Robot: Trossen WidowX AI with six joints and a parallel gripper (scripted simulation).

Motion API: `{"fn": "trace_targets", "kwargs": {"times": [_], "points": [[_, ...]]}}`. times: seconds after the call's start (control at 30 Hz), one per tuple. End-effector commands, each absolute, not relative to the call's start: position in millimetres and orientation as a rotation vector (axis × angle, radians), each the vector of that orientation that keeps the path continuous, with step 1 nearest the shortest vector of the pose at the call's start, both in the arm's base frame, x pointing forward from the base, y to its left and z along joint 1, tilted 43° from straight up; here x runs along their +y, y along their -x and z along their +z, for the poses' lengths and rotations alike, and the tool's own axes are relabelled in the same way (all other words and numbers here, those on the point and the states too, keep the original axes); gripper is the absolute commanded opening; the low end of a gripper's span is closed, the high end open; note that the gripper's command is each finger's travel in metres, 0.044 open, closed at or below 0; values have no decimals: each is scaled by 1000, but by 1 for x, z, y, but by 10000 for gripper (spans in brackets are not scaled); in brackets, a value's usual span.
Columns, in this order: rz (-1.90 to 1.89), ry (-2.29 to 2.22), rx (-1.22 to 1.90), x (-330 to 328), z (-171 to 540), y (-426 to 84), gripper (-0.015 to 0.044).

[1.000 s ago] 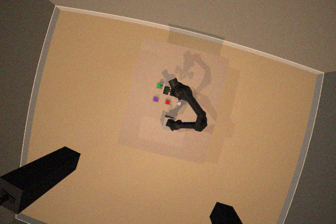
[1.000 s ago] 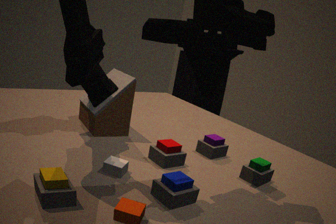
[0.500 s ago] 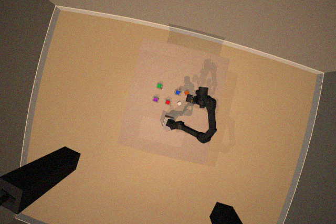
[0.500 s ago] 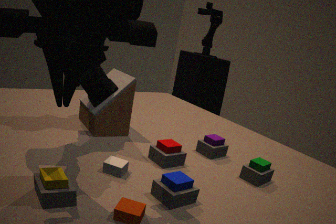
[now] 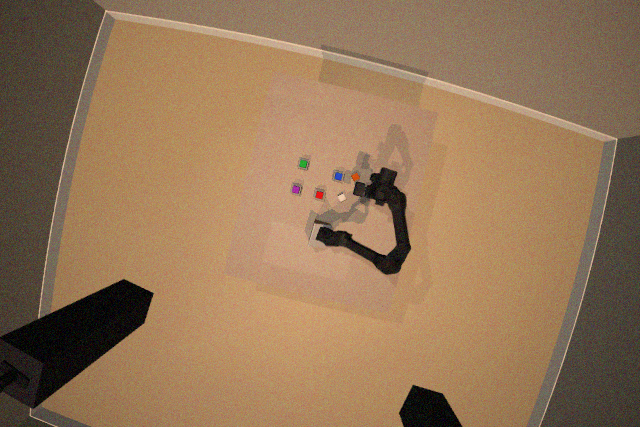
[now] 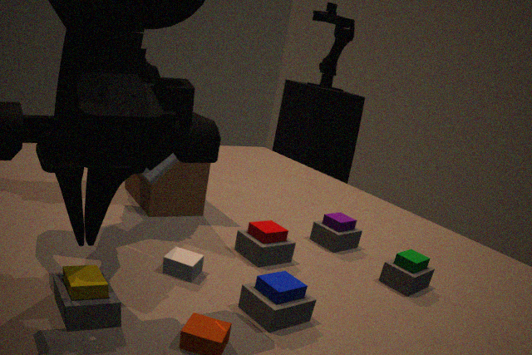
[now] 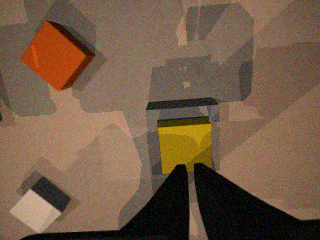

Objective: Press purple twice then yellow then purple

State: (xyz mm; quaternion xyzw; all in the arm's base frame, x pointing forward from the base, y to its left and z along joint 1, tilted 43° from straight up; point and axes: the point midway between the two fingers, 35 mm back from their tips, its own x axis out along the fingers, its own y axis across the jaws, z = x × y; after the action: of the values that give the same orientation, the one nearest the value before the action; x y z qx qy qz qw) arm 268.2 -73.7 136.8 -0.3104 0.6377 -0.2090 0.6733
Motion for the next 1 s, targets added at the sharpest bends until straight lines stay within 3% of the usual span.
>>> {"fn": "trace_targets", "kwargs": {"times": [0.0,0.97], "points": [[-469,708,1434,-78,132,-267,20],[-471,709,1433,-99,111,-270,20]]}}
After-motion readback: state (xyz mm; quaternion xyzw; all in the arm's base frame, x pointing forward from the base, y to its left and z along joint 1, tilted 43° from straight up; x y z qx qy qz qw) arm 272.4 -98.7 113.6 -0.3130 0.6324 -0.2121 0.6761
